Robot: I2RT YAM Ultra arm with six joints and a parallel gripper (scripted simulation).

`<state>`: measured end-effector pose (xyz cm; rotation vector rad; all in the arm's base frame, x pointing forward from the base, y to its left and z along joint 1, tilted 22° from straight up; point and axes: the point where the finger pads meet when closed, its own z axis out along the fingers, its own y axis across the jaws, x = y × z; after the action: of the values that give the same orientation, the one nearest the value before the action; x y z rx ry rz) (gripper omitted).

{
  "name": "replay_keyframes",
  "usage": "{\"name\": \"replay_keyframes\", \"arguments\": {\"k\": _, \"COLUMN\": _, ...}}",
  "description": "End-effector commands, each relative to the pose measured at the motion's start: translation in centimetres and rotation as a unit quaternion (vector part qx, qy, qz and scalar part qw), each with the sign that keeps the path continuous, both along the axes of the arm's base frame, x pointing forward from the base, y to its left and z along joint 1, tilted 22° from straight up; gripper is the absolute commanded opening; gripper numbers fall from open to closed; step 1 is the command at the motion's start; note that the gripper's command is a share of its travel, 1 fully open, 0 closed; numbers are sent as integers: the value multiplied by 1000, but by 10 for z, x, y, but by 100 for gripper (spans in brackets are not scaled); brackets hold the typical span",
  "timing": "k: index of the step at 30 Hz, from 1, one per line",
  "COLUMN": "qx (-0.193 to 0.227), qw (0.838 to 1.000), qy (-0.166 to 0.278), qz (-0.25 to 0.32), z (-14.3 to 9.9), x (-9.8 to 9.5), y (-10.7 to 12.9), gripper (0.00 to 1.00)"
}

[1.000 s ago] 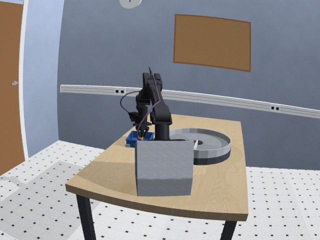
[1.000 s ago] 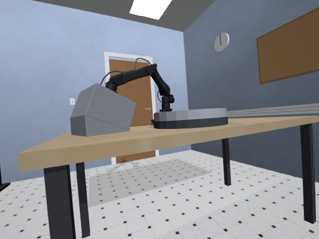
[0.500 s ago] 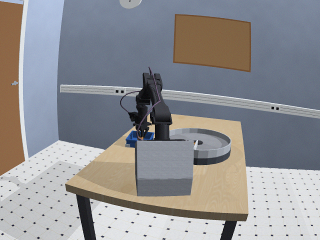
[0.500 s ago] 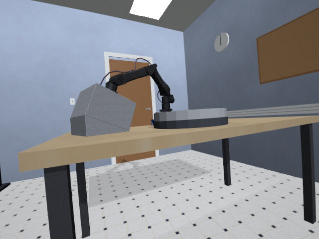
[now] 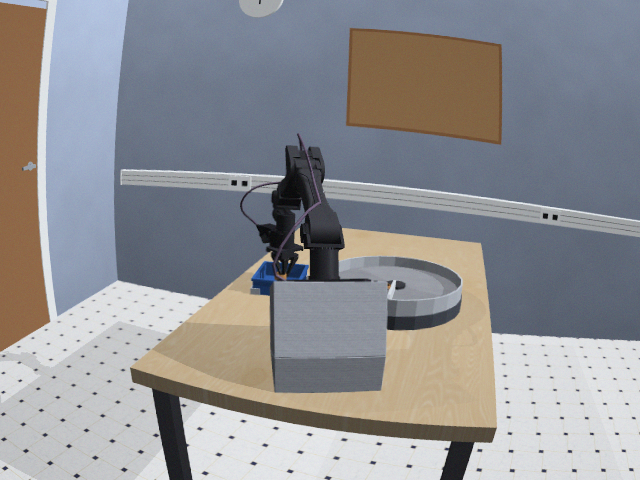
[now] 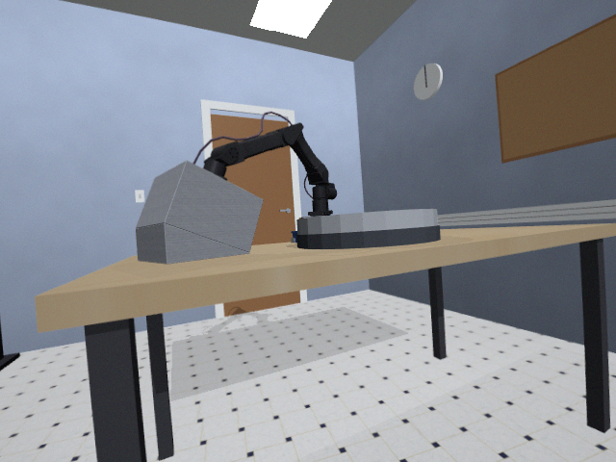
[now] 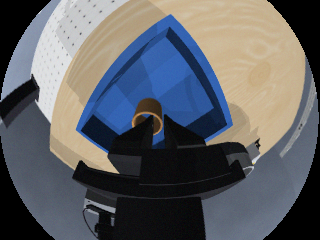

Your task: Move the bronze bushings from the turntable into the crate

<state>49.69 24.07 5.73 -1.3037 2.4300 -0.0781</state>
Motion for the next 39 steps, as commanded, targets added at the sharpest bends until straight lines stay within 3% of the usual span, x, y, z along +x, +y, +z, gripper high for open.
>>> {"name": "replay_keyframes", "arguments": {"k": 1, "qx": 6, "qw": 1000, "qy": -1, "qz": -4, "z": 18, "x": -3, "y": -8, "gripper": 16}}
{"name": "replay_keyframes", "arguments": {"k": 8, "qx": 14, "qw": 1000, "qy": -16, "qz": -6, "z": 54, "x": -7, "y": -9, "gripper": 16}}
{"name": "replay_keyframes", "arguments": {"k": 10, "qx": 14, "qw": 1000, "qy": -16, "qz": -6, "z": 54, "x": -7, "y": -9, "gripper": 16}}
{"name": "replay_keyframes", "arguments": {"k": 22, "qx": 12, "qw": 1000, "qy": -16, "qz": -1, "z": 100, "x": -30, "y": -10, "gripper": 16}}
{"name": "replay_keyframes", "arguments": {"k": 28, "qx": 5, "qw": 1000, "qy": -3, "qz": 0, "z": 90, "x": -31, "y": -10, "gripper": 16}}
{"name": "replay_keyframes", "arguments": {"k": 39, "qx": 6, "qw": 1000, "qy": -5, "qz": 0, "z": 92, "x": -31, "y": -10, "gripper": 16}}
